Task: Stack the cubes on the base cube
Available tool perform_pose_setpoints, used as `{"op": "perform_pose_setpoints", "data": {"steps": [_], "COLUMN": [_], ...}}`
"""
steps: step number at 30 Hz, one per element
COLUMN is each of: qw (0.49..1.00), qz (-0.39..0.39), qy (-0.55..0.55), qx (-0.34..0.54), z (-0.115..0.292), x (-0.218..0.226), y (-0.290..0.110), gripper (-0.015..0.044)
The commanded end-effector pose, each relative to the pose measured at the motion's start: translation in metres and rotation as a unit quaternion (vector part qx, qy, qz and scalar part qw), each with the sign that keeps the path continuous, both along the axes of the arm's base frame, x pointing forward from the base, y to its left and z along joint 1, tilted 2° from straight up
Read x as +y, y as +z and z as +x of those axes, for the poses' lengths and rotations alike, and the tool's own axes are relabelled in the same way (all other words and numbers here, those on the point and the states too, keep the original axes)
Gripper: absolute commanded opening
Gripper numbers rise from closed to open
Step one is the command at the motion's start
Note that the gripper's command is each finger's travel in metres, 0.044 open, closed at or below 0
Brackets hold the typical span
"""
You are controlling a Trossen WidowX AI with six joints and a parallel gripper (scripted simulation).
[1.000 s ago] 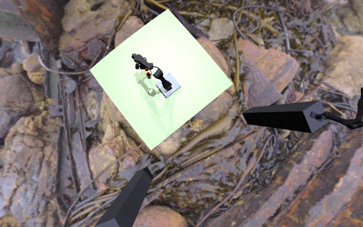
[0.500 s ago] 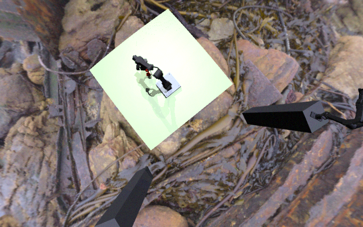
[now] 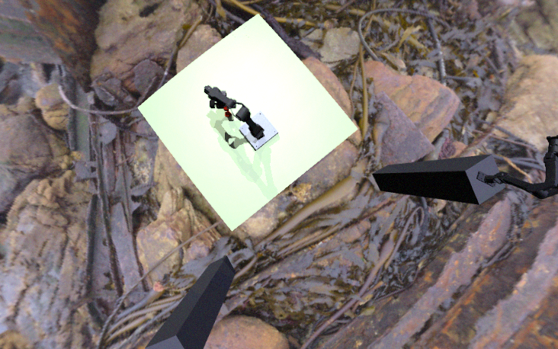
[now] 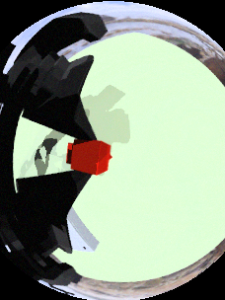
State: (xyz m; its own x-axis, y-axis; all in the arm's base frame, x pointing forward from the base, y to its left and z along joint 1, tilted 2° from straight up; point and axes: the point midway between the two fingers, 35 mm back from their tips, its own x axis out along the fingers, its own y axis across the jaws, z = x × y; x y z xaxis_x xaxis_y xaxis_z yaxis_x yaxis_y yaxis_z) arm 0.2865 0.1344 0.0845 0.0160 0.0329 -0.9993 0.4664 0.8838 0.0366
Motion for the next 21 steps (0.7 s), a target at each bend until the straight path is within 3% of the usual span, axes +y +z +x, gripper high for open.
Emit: {"op": "perform_pose_setpoints", "data": {"steps": [1,21], "qw": [1.000,1.000], "qz": [-0.001,0.003], "qy": [-0.005,-0.010], "qx": [0.006,0.009], "z": [0.000,0.001], "x": [0.000,0.000], "y": [-0.011,-0.027], "gripper": [0.0105,0.0105]}}
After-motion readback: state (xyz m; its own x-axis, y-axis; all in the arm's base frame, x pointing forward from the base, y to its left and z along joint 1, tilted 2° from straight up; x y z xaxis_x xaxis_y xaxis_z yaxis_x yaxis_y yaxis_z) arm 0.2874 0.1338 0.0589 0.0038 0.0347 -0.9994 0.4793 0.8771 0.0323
